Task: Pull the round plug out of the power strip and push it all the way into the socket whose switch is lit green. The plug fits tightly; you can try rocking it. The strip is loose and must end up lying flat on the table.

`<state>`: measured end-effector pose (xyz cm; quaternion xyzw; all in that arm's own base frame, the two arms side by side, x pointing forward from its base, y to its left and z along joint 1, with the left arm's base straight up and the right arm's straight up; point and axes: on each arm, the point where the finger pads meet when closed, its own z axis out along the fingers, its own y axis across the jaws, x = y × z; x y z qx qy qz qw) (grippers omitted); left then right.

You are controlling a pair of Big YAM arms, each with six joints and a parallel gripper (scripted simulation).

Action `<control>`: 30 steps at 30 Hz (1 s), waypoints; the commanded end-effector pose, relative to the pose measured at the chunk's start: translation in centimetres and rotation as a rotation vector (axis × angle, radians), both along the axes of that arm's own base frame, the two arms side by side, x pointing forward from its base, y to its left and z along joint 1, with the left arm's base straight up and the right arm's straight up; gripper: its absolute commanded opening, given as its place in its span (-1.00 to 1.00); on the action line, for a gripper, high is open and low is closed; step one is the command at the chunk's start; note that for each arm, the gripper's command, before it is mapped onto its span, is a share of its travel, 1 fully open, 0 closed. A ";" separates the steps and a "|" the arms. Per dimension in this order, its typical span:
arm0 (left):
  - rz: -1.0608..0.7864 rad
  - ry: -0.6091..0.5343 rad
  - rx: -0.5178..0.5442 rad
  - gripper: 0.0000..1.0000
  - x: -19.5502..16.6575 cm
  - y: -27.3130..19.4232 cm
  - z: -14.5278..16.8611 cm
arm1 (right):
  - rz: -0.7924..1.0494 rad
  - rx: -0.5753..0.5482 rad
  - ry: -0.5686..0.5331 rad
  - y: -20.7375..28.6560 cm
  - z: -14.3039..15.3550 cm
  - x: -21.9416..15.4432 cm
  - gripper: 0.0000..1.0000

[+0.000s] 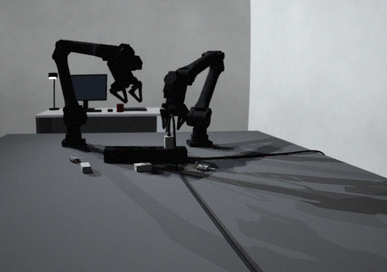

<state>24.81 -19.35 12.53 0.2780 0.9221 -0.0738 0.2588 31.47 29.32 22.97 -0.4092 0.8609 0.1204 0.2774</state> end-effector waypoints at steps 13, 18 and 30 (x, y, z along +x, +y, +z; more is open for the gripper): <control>-0.061 0.020 0.001 0.26 0.4 0.4 -0.2 | 0.543 0.024 -0.038 0.2 -14.3 0.2 1.00; -0.060 0.019 0.001 0.26 0.4 0.4 -0.2 | 0.599 0.064 -0.032 0.1 -16.2 -0.5 1.00; -0.065 0.005 -0.006 0.26 0.8 -0.1 -0.3 | 0.618 0.094 -0.034 2.1 -16.8 -0.5 1.00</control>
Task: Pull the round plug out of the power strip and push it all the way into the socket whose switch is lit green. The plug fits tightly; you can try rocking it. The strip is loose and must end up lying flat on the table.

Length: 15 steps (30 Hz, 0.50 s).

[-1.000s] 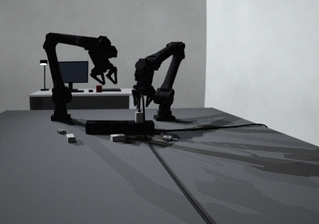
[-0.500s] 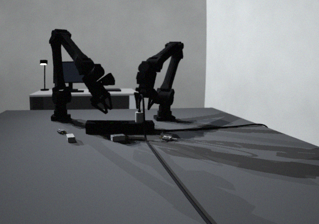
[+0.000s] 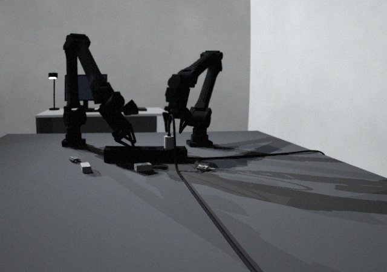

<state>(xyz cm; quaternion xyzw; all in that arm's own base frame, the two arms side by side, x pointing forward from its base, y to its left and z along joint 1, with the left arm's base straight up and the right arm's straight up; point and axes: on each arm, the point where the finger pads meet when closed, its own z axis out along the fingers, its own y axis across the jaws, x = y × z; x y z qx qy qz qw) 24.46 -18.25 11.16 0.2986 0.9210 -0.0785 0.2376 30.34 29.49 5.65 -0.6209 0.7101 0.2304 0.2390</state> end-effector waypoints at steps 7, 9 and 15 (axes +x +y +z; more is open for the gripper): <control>-0.021 -0.021 -0.012 0.26 1.3 -1.3 -0.4 | 0.049 0.037 -0.061 2.8 0.1 1.2 1.00; -0.021 -0.019 -0.011 0.26 1.4 -1.3 -0.8 | 0.049 0.042 -0.071 3.3 0.3 1.7 1.00; -0.021 -0.016 -0.008 0.26 1.5 -1.4 -1.5 | 0.042 0.042 -0.066 3.6 -0.2 1.8 1.00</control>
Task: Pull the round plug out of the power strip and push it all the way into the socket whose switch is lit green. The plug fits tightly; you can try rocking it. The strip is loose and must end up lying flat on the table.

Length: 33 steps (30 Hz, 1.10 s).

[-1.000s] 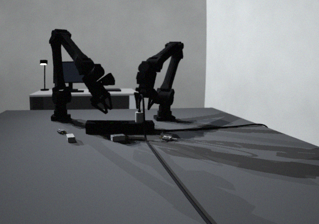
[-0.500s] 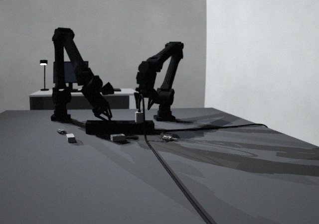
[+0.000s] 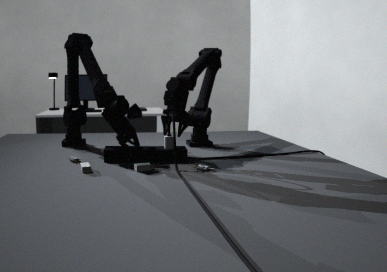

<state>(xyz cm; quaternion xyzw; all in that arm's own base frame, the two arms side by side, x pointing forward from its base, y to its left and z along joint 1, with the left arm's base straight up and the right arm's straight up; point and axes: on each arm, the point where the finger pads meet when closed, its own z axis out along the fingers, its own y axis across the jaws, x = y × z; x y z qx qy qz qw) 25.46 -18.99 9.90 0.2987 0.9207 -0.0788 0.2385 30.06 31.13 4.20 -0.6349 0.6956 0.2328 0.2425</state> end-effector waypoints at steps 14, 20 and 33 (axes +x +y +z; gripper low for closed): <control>-0.020 -0.016 -0.009 0.26 1.4 -1.3 -2.0 | 0.003 0.037 -0.047 3.4 -0.4 2.1 0.94; -0.020 -0.018 -0.010 0.17 1.7 -1.6 -2.4 | 0.000 0.036 -0.045 3.7 -0.7 2.4 0.94; -0.020 -0.030 -0.019 -0.33 2.1 -1.9 -2.8 | -0.001 0.023 -0.033 2.6 -0.9 1.7 0.58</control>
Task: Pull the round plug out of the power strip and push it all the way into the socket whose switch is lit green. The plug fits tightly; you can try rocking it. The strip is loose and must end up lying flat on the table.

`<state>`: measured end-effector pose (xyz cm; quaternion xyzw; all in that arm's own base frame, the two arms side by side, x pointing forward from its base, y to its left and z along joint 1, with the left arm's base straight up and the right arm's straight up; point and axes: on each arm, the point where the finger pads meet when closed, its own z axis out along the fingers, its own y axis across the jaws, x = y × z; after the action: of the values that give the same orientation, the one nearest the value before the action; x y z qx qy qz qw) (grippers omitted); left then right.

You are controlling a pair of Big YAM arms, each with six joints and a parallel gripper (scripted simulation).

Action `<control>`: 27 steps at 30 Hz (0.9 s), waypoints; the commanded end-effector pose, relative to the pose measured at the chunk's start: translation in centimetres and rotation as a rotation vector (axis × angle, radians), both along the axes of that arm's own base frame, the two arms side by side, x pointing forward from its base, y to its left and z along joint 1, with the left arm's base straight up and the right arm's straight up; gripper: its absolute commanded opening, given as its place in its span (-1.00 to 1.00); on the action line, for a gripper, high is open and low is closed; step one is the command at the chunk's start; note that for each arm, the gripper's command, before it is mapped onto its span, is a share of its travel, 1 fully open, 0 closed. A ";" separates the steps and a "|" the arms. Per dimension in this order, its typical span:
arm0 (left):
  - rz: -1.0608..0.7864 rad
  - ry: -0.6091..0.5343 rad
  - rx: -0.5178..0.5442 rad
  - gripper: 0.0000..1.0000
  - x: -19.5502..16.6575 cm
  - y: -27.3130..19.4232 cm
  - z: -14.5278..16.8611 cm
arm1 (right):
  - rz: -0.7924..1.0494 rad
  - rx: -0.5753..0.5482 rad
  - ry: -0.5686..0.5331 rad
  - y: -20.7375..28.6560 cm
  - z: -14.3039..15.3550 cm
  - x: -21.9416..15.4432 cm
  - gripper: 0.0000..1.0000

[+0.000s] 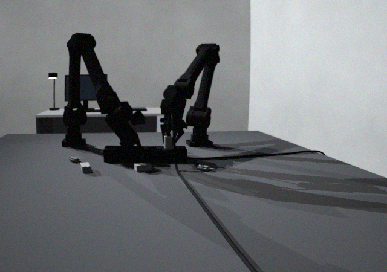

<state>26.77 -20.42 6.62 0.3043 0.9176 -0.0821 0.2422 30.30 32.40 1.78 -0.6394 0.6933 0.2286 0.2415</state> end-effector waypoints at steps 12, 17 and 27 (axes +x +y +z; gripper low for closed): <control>-0.014 -0.017 0.001 -0.33 -0.2 0.0 -0.4 | -0.006 0.034 -0.028 1.2 1.5 1.1 0.46; -0.017 -0.040 -0.007 -0.33 -0.1 -0.3 0.3 | -0.006 0.033 -0.028 1.2 1.5 1.1 0.46; -0.007 0.022 -0.018 -0.33 2.4 -0.9 2.4 | -0.018 -0.007 0.023 0.4 -0.4 0.2 0.46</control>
<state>26.66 -20.40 6.62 0.3104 0.9172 -0.0844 0.2350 30.31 32.37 1.78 -0.6388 0.6939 0.2283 0.2414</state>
